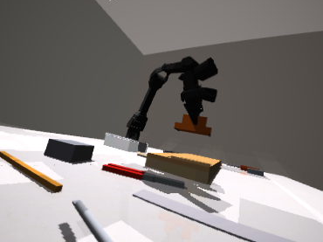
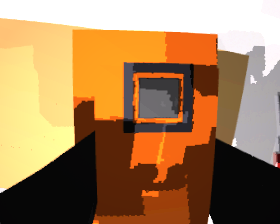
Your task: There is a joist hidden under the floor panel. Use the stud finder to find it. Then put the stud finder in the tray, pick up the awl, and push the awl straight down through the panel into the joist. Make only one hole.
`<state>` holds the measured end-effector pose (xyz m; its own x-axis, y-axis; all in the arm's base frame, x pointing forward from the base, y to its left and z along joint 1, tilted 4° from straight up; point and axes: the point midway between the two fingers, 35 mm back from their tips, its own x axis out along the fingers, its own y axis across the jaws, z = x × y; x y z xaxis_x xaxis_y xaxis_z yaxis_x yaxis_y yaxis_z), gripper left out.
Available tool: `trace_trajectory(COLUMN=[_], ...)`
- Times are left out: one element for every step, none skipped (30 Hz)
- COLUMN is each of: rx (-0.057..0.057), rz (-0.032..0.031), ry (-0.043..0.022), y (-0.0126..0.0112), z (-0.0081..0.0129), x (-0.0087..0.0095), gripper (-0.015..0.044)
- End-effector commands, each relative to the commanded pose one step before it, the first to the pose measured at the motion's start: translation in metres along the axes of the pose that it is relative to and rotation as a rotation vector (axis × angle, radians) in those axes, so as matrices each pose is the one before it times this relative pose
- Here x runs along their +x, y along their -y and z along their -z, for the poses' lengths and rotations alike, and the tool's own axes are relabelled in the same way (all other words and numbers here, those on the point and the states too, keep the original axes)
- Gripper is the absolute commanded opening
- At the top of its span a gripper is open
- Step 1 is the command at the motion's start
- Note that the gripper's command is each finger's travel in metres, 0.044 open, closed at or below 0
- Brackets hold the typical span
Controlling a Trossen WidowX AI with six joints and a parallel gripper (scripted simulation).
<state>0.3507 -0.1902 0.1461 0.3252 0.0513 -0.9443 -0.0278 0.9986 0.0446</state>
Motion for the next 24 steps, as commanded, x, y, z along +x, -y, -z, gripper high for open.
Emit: trace_trajectory(rx=[-0.0555,-0.0154,-0.0154,-0.0154,-0.0154,-0.0154,-0.0154,-0.0154,-0.0154,-0.0154,-0.0154,-0.0154,-0.0154,-0.0154,-0.0154,-0.0154,-0.0154,-0.0154,-0.0154,-0.0154,-0.0154,-0.0154,-0.0154,-0.0154], rz=[-0.00602,-0.00449,-0.00449,-0.00449,-0.0045,-0.0045,-0.00451,-0.00451,-0.00452,-0.00452,-0.00452,-0.00453,-0.00453,-0.00454,-0.00454,-0.00455,-0.00455,-0.00456,-0.00456,-0.00457,-0.00457,-0.00458,-0.00458,-0.00459], ry=[0.00983,-0.00029,-0.00027,-0.00025,-0.00023,-0.00022,-0.0002,-0.00018,-0.00016,-0.00014,-0.00012,-0.0001,-0.00008,-0.00006,-0.00005,-0.00003,-0.00001,0.00001,0.00003,0.00005,0.00007,0.00008,0.0001,0.00012], y=[-0.02229,-0.00618,-0.00618,-0.00617,-0.00617,-0.00617,-0.00616,-0.00616,-0.00616,-0.00615,-0.00615,-0.00614,-0.00614,-0.00614,-0.00613,-0.00613,-0.00612,-0.00612,-0.00612,-0.00611,-0.00611,-0.0061,-0.0061,-0.0061], z=[-0.0109,-0.00265,-0.00264,-0.00263,-0.00262,-0.00261,-0.0026,-0.00259,-0.00258,-0.00257,-0.00256,-0.00255,-0.00254,-0.00253,-0.00252,-0.00251,-0.0025,-0.0025,-0.00249,-0.00248,-0.00247,-0.00246,-0.00245,-0.00244], x=[-0.00013,0.00122,0.00121,0.0012,0.00119,0.00119,0.00118,0.00117,0.00116,0.00116,0.00115,0.00114,0.00113,0.00113,0.00112,0.00111,0.0011,0.0011,0.00109,0.00108,0.00107,0.00107,0.00106,0.00105], gripper=[0.0,0.0,0.0,0.0,0.0,0.0,0.0,0.0,0.0,0.0,0.0,0.0,0.0,0.0,0.0,0.0,0.0,0.0,0.0,0.0,0.0,0.0,0.0,0.0])
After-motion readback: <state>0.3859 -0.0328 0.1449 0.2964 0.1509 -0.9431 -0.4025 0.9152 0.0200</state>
